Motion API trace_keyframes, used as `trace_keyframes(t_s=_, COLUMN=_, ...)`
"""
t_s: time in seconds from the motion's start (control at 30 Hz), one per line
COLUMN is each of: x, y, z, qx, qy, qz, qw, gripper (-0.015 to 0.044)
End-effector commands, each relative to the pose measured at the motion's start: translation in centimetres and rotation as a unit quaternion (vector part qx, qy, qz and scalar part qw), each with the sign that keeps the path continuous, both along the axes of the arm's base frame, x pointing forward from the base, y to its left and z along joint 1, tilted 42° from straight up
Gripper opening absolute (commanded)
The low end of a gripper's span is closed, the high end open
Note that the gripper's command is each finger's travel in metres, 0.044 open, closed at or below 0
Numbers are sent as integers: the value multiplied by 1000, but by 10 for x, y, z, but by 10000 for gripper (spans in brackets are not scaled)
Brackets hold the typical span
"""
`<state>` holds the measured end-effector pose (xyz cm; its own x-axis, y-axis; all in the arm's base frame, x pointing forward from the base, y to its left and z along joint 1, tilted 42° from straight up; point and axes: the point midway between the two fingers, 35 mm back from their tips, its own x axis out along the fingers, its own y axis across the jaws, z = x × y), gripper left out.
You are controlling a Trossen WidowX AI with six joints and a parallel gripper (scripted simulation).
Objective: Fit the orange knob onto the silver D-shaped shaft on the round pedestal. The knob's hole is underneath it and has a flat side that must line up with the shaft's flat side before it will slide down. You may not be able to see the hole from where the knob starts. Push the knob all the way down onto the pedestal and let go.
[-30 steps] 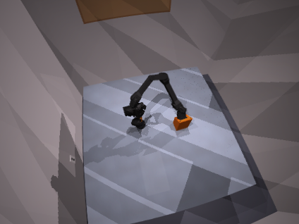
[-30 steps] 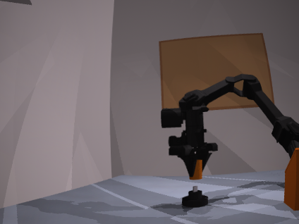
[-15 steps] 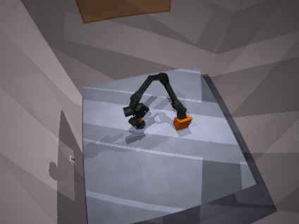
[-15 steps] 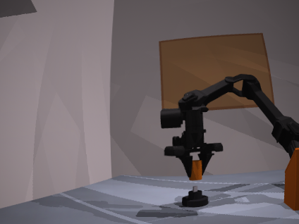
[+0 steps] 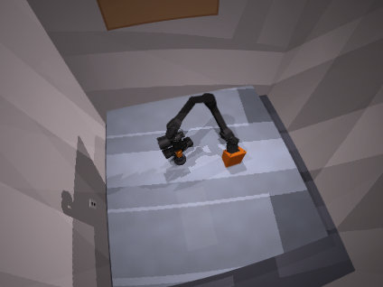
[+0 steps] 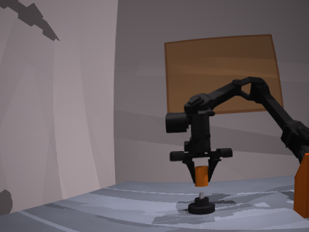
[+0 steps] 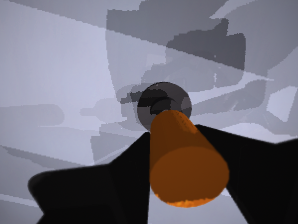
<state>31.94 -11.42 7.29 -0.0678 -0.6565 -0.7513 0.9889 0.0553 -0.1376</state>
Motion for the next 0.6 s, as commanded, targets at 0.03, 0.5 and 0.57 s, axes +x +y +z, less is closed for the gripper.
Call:
trace_keyframes(t_s=0.03, x=0, y=-1, z=3, qx=-7, qy=-45, qz=-48, qw=998, gripper=0)
trace_keyframes(t_s=0.5, x=-2, y=-1, z=3, qx=-18, qy=-159, qz=-178, qw=971, gripper=0)
trace_keyframes(t_s=0.57, x=-3, y=0, z=2, qx=-20, qy=-175, qz=-196, qw=965, gripper=0)
